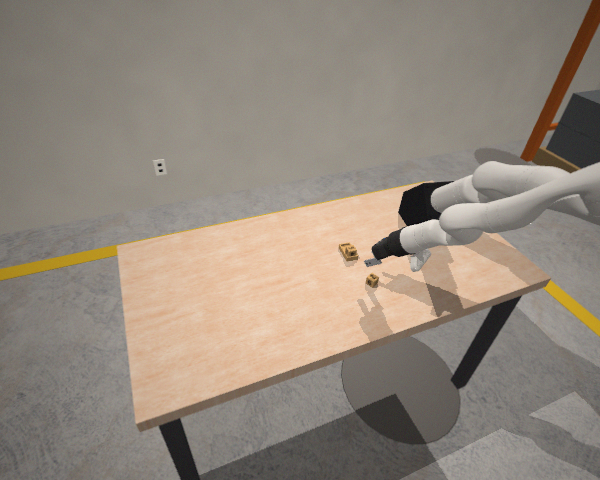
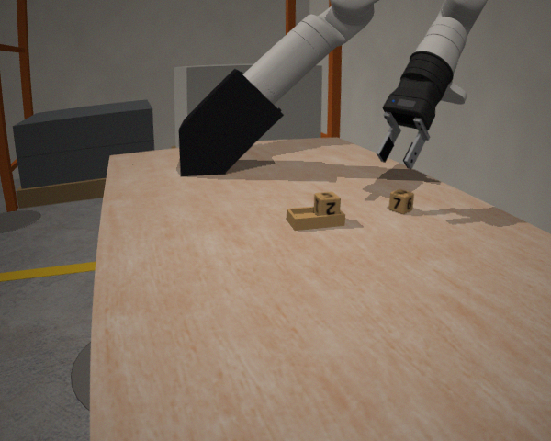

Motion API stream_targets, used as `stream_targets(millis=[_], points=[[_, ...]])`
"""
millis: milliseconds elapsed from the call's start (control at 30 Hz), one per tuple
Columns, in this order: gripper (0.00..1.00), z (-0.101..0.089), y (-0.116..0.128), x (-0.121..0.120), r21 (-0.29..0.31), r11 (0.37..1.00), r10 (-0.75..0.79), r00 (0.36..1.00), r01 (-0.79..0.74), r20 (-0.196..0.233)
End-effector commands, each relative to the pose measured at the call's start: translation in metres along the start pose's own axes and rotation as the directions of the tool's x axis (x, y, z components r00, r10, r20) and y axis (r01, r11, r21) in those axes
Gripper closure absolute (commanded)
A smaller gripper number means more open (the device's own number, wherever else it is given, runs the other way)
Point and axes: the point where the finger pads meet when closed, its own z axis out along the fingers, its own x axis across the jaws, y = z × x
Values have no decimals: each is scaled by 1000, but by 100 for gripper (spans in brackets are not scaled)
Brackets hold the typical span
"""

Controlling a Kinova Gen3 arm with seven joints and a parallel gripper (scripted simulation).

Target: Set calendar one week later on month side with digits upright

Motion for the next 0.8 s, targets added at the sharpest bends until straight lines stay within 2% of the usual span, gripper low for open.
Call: stream_targets(millis=[0, 767], points=[[13, -2, -7, -5, -7, 1000, -30, 1000, 30, 7], [13, -9, -12, 0, -41, 999, -27, 999, 26, -20]])
